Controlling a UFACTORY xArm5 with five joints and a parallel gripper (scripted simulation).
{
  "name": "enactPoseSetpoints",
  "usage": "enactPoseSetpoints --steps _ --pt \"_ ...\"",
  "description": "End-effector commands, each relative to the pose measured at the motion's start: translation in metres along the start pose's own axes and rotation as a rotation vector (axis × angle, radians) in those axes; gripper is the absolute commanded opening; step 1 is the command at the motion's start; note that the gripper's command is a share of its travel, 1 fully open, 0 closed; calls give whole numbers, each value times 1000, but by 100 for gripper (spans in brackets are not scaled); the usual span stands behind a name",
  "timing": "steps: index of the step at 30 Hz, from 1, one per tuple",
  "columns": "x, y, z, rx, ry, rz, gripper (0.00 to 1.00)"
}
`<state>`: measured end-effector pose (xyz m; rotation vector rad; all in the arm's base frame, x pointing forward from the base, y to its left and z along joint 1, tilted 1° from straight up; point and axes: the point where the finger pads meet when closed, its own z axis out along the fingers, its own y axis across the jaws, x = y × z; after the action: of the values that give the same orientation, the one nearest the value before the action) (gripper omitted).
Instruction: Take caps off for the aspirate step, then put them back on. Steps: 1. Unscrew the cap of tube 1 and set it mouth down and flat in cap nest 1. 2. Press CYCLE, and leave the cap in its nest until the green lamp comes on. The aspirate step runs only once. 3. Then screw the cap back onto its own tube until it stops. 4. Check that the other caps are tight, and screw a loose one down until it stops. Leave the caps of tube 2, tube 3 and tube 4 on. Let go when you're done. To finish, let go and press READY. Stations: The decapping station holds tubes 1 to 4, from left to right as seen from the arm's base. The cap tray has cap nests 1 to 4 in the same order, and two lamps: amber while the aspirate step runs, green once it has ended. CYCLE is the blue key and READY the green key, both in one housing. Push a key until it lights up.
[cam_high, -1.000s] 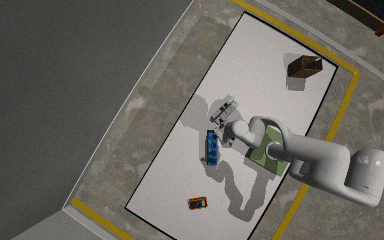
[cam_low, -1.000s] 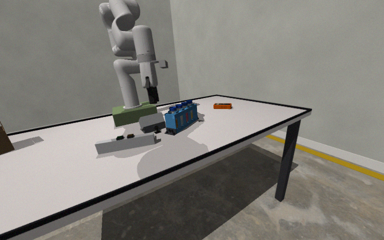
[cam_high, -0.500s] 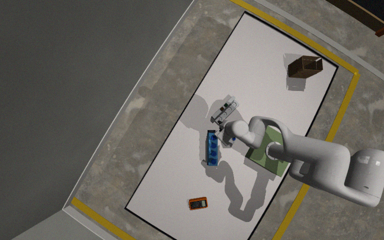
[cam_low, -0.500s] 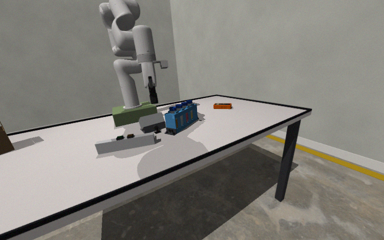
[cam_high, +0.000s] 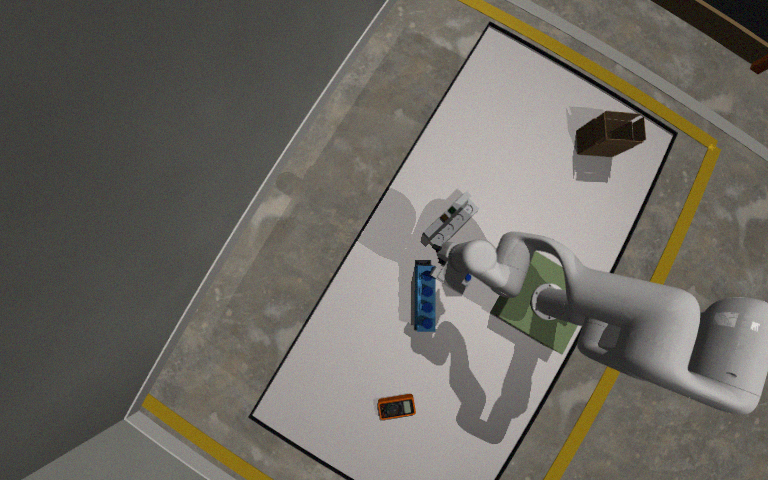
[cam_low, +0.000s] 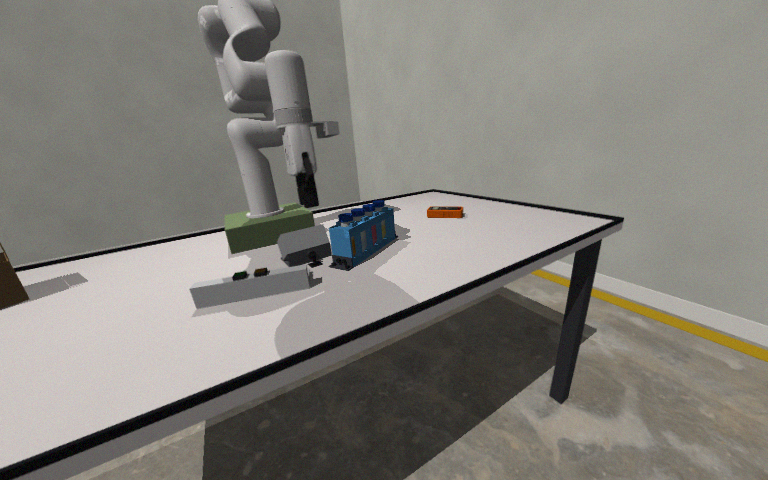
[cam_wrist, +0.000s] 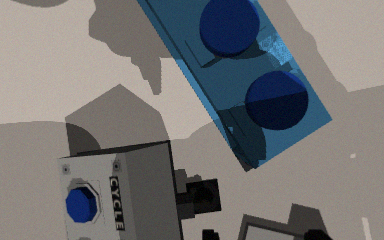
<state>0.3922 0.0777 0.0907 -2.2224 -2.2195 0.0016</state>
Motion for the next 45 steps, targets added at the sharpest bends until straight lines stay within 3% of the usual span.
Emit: enactPoseSetpoints --steps 1,33,45 --pt "0 1 -1 -1 -1 -101 46" --pt "0 1 -1 7 -11 -567 46" --pt "0 1 -1 7 -11 -567 46"
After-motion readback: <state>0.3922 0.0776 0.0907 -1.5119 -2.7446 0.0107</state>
